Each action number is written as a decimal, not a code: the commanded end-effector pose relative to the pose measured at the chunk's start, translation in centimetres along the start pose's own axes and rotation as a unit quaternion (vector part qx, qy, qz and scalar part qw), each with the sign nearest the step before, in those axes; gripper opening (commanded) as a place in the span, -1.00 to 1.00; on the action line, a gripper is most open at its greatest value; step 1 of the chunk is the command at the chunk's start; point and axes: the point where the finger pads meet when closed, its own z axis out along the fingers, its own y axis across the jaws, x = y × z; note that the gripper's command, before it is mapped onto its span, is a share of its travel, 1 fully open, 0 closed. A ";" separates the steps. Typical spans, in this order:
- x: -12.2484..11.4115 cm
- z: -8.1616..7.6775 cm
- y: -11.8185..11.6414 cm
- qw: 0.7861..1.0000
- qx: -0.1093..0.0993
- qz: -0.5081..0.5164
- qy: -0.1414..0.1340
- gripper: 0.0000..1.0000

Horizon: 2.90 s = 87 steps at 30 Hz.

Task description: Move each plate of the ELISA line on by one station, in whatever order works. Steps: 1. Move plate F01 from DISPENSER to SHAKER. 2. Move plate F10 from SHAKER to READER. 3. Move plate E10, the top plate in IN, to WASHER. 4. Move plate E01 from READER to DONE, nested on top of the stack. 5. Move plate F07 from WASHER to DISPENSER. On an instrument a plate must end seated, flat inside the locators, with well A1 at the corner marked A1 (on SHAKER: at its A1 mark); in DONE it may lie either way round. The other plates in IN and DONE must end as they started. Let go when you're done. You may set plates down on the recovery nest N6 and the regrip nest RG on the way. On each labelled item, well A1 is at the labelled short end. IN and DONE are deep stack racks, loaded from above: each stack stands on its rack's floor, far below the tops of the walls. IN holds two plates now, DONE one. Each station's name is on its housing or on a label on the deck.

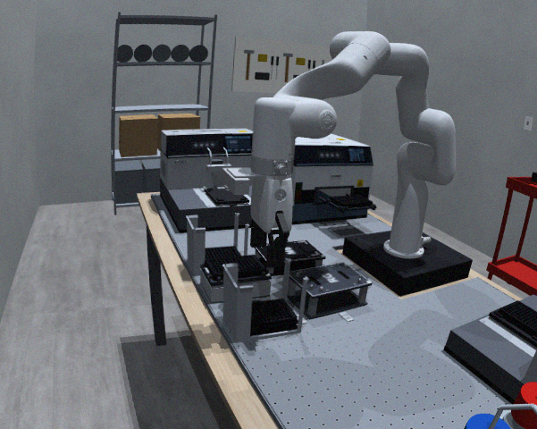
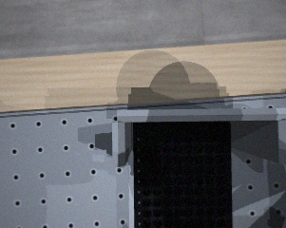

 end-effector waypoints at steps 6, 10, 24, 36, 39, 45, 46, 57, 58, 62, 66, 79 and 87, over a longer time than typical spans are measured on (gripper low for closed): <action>0.2 0.9 -0.1 1.000 0.001 0.000 0.003 1.00; 0.2 1.3 -0.1 1.000 0.001 0.000 0.003 1.00; 0.2 2.9 -0.1 1.000 0.001 0.000 0.003 1.00; 0.2 4.5 -0.1 1.000 0.001 0.000 0.003 1.00; 0.2 4.9 -0.1 1.000 0.001 0.000 0.003 1.00; 0.2 5.4 -0.1 1.000 0.001 0.000 0.003 1.00; 0.2 5.6 -0.1 1.000 0.001 0.000 0.003 1.00; 0.2 6.9 -0.1 1.000 0.001 0.000 0.003 1.00; 0.2 6.9 -0.1 1.000 0.001 0.000 0.003 1.00; 0.2 7.4 -0.1 1.000 0.001 0.000 0.003 1.00; 0.2 8.0 -0.1 1.000 0.001 0.000 0.003 1.00; 0.2 9.4 -0.1 1.000 0.001 0.000 0.003 1.00; 0.2 9.9 -0.1 1.000 0.001 0.000 0.003 1.00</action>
